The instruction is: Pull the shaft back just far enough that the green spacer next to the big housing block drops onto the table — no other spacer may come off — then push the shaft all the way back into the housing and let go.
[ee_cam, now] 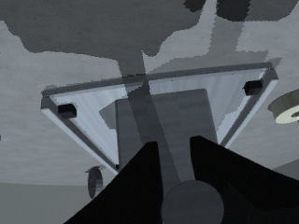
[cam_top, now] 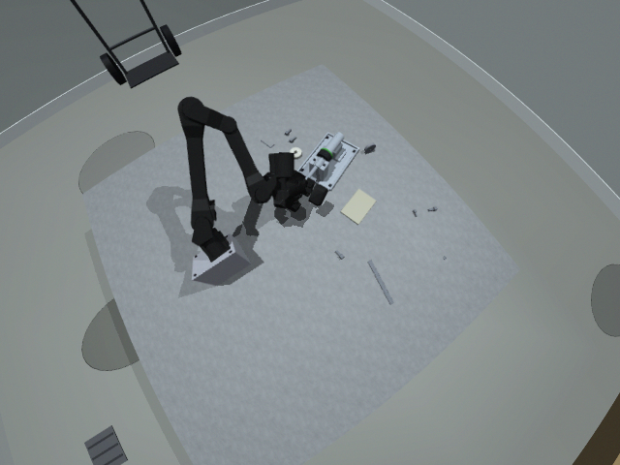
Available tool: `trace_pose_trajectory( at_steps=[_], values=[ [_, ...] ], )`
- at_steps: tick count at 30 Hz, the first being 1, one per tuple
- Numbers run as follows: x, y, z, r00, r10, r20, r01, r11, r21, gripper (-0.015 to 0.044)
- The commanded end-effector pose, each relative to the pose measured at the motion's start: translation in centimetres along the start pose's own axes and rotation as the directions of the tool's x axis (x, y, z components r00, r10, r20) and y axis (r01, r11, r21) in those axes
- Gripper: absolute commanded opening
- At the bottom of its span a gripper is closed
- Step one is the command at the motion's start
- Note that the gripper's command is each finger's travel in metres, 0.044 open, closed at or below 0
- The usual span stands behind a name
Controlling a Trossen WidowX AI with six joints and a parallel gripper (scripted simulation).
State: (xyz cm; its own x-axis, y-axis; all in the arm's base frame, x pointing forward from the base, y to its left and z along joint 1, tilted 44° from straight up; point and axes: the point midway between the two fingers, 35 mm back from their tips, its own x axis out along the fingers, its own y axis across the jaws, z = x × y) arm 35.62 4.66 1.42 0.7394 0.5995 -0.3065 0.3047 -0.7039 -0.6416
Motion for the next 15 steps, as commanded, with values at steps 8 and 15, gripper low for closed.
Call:
trace_pose_trajectory(
  at_steps=[8,15],
  values=[
    [-0.12,0.00,0.17,1.000,0.000,0.001,0.000,1.000,-0.003,0.0000],
    [-0.17,0.00,0.22,1.000,0.000,0.001,0.000,1.000,-0.003,0.0000]
  ],
)
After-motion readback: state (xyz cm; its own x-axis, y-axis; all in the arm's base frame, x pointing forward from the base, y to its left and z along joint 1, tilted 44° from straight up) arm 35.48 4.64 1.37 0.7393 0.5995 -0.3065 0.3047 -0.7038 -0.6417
